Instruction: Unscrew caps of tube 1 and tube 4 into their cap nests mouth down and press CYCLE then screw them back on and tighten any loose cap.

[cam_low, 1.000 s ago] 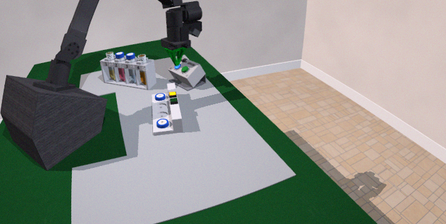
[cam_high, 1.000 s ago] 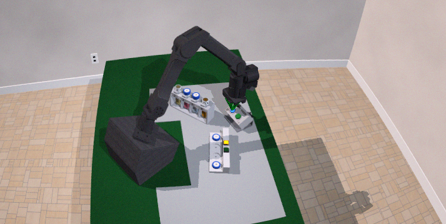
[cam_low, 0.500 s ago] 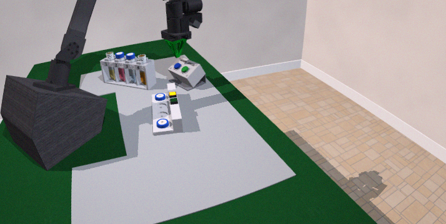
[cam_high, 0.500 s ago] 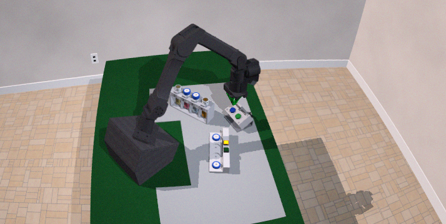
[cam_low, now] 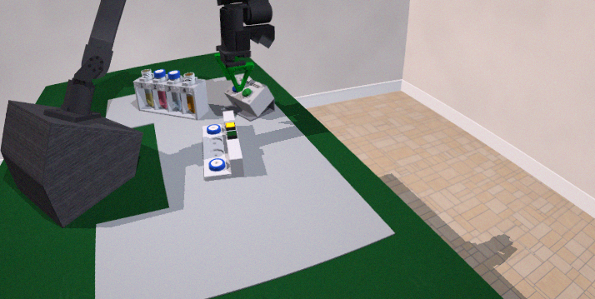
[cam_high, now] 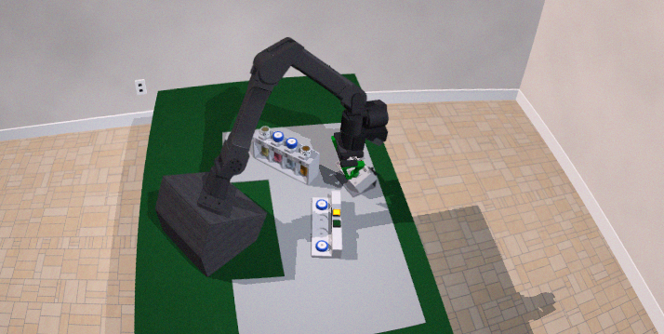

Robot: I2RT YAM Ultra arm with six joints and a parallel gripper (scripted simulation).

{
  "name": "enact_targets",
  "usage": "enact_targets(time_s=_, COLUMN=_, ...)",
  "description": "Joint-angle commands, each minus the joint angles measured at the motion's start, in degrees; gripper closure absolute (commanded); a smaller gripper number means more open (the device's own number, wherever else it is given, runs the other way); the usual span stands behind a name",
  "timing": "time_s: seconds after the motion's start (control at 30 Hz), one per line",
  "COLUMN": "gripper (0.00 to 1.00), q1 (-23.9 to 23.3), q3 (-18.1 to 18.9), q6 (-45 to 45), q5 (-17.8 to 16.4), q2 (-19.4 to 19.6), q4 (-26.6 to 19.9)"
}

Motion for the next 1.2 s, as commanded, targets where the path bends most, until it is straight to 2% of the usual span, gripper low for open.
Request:
enact_targets(time_s=0.0, gripper=0.0, q1=-3.1, q3=-1.8, q6=9.6, q5=-2.0, q2=-1.0, q4=1.9)
enact_targets(time_s=0.07, gripper=0.0, q1=-5.9, q3=-3.8, q6=6.9, q5=-3.2, q2=-1.2, q4=2.9)
enact_targets(time_s=0.13, gripper=0.0, q1=-5.9, q3=-3.8, q6=6.9, q5=-3.2, q2=-1.2, q4=2.9)
enact_targets(time_s=0.33, gripper=0.0, q1=-14.3, q3=-8.4, q6=-1.2, q5=-6.6, q2=-0.4, q4=5.4)
enact_targets(time_s=0.63, gripper=0.0, q1=-26.8, q3=-11.5, q6=-14.1, q5=-10.9, q2=4.6, q4=8.1)
enact_targets(time_s=1.17, gripper=0.0, q1=-27.6, q3=-11.6, q6=-14.9, q5=-11.1, q2=5.1, q4=8.3)
